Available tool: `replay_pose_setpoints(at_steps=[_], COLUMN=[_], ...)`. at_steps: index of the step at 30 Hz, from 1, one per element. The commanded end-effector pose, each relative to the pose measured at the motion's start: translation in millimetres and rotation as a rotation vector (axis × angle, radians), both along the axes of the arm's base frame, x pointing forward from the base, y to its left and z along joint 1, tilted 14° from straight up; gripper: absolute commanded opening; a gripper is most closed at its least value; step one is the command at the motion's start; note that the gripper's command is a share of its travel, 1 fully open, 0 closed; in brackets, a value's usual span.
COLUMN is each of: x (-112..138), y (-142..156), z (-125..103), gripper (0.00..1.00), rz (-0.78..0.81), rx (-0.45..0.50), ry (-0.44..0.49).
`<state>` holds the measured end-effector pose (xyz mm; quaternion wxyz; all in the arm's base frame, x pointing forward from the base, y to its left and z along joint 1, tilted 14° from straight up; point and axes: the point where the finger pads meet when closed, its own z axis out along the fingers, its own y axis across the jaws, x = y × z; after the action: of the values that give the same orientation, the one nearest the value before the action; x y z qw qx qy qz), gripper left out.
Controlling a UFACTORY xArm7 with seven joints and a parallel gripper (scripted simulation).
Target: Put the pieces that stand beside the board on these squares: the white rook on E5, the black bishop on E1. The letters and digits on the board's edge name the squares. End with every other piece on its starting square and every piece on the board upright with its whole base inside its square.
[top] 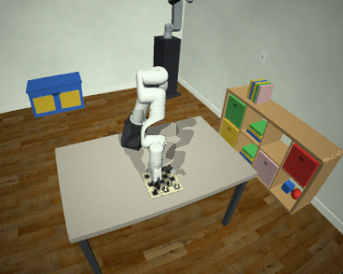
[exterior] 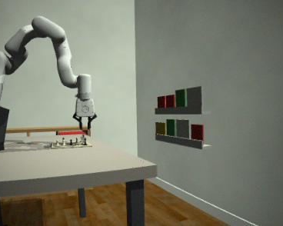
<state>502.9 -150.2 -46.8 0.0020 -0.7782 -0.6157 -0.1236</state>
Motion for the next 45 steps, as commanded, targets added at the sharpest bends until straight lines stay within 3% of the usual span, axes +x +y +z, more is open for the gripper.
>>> replay_pose_setpoints(at_steps=[1, 6, 7, 31, 37, 45], x=[-3, -3, -3, -3, -5, -11], y=[-3, -3, -3, -3, -5, -10], z=[16, 17, 17, 20, 28, 59], gripper=[0.37, 0.37, 1.0, 1.0, 1.0, 1.0], rz=[-0.001, -0.001, -0.001, -0.001, -0.001, -0.001], rx=[0.0, 0.0, 0.0, 0.0, 0.0, 0.0], ry=[-0.002, -0.002, -0.002, -0.002, -0.002, -0.002])
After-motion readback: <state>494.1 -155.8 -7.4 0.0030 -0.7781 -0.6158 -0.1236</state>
